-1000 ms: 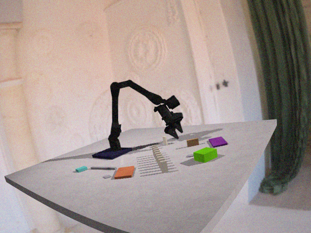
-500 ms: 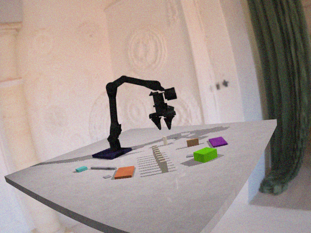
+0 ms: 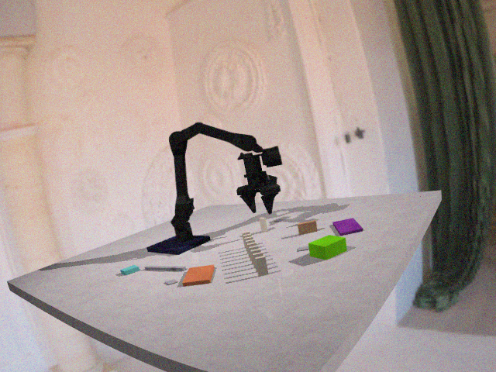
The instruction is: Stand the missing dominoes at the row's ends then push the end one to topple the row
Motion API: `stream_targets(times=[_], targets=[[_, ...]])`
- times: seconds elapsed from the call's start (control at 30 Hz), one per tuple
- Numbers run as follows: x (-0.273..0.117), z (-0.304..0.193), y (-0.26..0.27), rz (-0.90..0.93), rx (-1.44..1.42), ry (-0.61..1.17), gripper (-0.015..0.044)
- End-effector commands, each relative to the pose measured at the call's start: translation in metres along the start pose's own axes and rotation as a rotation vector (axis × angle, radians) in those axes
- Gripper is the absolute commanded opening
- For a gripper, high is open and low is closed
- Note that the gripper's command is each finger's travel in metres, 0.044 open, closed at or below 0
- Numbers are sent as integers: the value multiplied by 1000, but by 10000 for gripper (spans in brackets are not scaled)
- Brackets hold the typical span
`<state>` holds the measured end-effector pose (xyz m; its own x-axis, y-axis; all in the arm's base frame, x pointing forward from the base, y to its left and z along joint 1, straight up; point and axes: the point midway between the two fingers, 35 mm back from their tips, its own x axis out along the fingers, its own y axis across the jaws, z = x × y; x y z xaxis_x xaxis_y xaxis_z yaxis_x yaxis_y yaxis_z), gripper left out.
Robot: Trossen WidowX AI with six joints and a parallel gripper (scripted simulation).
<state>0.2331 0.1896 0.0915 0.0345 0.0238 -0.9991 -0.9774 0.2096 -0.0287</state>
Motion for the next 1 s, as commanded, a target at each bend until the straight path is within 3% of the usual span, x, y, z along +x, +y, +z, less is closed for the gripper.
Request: stream_targets(times=[0.0, 0.5, 0.9, 0.97], targets=[[26, -2, 3, 13, -6, 7, 440], [42, -3, 3, 13, -6, 7, 440], [42, -3, 3, 13, -6, 7, 125], [42, -3, 3, 13, -6, 7, 107]])
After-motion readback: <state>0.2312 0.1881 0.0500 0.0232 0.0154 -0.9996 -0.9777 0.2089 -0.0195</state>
